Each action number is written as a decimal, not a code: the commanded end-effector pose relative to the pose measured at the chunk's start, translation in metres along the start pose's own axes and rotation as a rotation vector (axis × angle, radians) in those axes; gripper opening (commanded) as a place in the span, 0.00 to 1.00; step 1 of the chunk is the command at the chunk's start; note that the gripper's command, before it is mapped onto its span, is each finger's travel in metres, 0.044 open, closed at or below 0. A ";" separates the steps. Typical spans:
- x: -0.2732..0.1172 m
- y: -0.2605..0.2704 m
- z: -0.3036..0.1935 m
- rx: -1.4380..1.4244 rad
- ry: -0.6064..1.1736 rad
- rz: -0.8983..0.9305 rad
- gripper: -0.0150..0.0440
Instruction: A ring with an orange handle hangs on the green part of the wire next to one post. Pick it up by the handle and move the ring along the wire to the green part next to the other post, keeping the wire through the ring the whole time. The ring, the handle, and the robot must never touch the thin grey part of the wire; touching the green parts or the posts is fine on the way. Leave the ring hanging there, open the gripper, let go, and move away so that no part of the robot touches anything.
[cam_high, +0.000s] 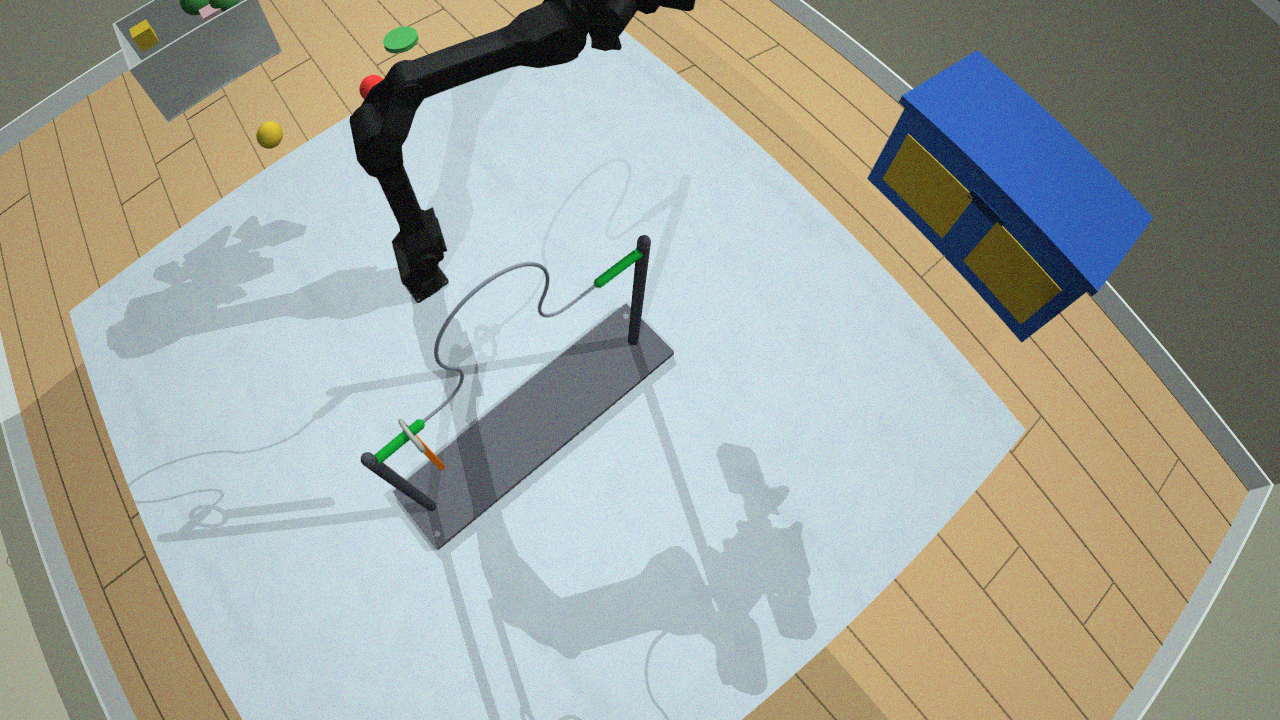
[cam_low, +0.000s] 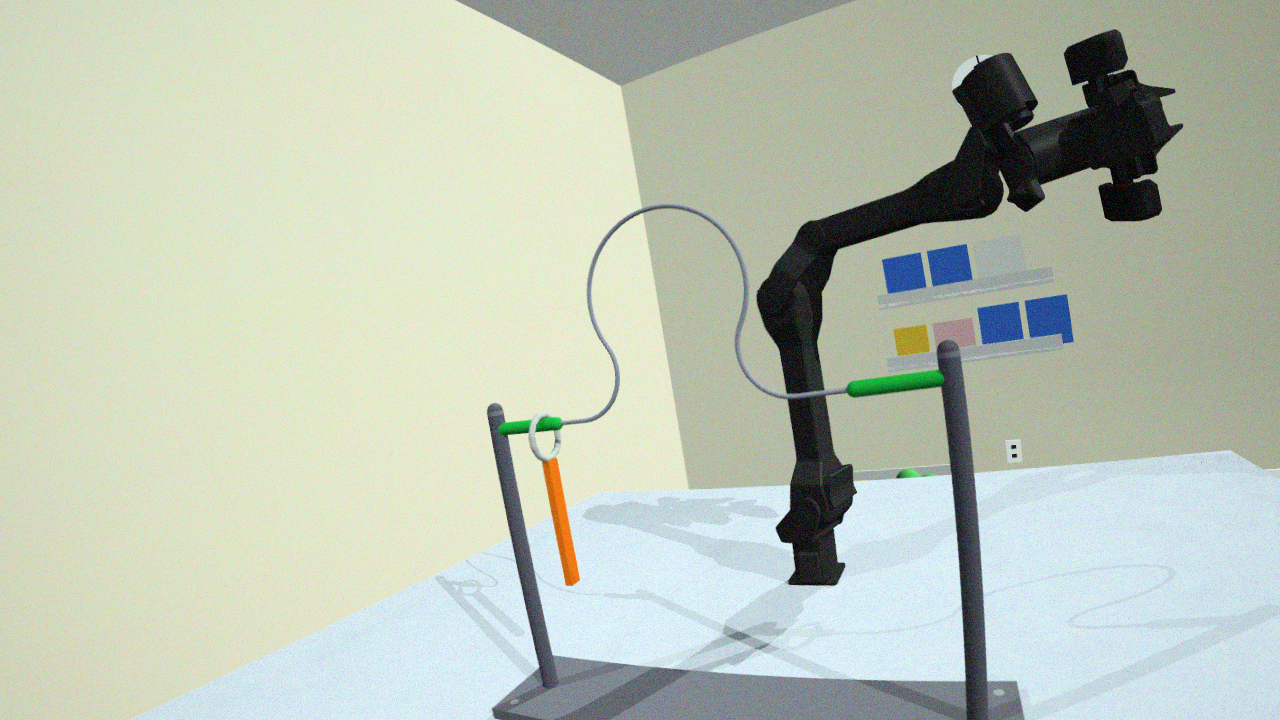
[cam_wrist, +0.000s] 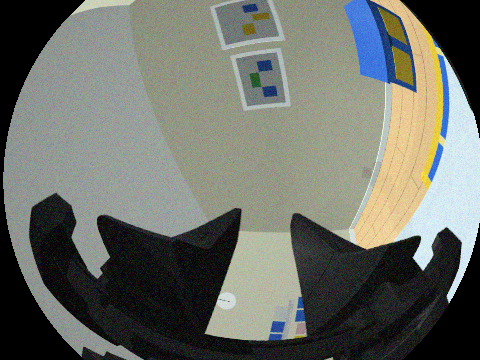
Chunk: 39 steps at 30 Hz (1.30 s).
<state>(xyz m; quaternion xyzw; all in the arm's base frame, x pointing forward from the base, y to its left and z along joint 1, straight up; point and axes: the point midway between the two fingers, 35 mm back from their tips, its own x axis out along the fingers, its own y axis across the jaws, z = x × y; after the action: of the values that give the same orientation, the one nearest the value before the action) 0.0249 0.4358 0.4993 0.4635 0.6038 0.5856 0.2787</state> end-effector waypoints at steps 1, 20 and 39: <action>-0.030 0.019 0.030 -0.046 -0.160 0.043 0.53; -0.207 0.094 0.120 -0.242 -0.909 0.220 0.53; -0.409 0.135 0.094 -0.425 -1.679 0.352 0.53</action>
<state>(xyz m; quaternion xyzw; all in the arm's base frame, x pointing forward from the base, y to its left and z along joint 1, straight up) 0.3056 0.1351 0.5335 0.7642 0.0467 0.2309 0.6005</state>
